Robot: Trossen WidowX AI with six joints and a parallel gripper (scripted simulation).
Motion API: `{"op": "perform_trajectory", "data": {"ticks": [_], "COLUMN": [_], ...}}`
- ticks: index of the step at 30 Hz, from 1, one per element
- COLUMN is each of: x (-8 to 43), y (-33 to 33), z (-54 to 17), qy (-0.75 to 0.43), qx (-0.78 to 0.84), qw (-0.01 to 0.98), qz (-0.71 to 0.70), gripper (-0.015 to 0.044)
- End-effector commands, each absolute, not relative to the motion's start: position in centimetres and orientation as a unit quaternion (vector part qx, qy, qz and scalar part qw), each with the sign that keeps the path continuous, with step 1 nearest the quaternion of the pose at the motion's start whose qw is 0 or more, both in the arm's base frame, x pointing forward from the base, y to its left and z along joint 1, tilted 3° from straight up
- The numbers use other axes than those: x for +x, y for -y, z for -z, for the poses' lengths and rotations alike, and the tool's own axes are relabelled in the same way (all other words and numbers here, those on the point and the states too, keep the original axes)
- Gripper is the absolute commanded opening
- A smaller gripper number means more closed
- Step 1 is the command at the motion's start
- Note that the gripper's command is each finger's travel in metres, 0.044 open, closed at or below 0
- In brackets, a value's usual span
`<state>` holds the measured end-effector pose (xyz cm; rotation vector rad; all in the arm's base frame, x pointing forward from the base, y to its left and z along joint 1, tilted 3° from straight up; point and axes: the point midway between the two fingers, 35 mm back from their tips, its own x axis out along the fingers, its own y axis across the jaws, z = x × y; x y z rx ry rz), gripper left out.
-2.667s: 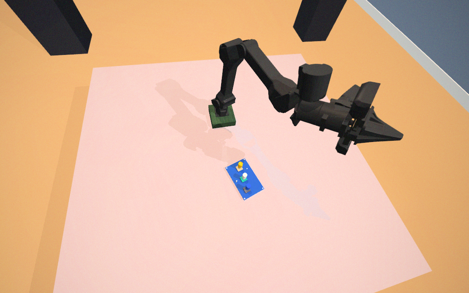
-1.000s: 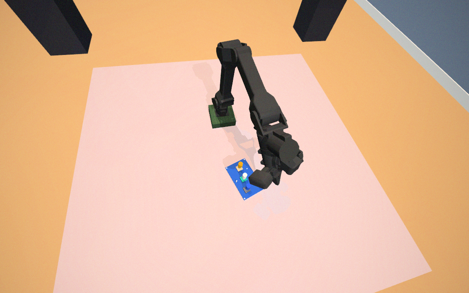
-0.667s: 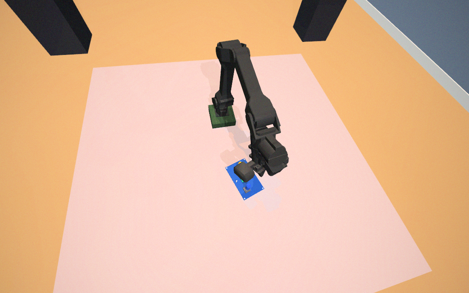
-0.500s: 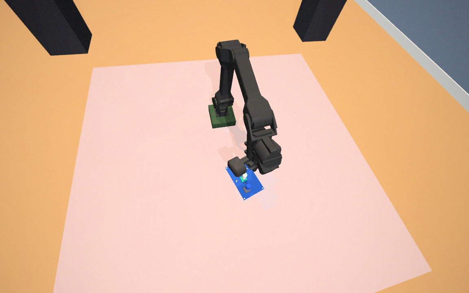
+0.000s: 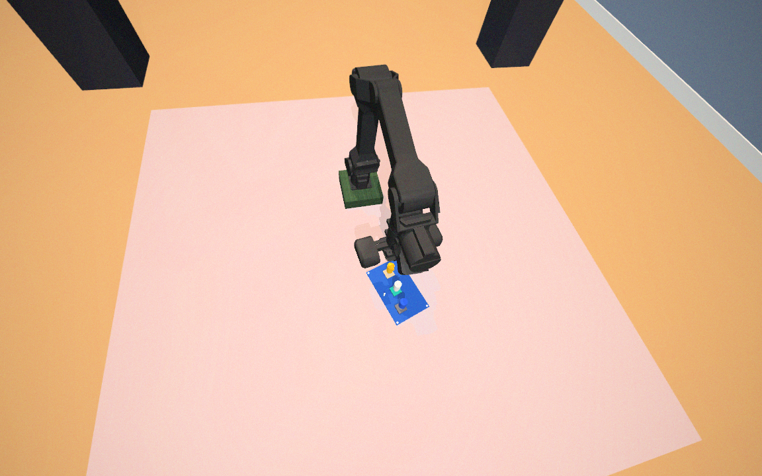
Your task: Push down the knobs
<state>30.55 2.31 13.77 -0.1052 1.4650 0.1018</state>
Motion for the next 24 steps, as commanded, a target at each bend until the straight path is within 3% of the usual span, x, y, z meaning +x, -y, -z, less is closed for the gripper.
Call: {"op": "perform_trajectory", "data": {"ticks": [1,24], "x": [30.5,30.7], "y": [-2.2,-2.2], "z": [-12.0,-9.7], "qy": [-0.673,-0.673], "qx": [-0.045,-0.045], "qw": [0.737,0.737], "qz": [-0.04,-0.04], "gripper": [0.0,0.0]}}
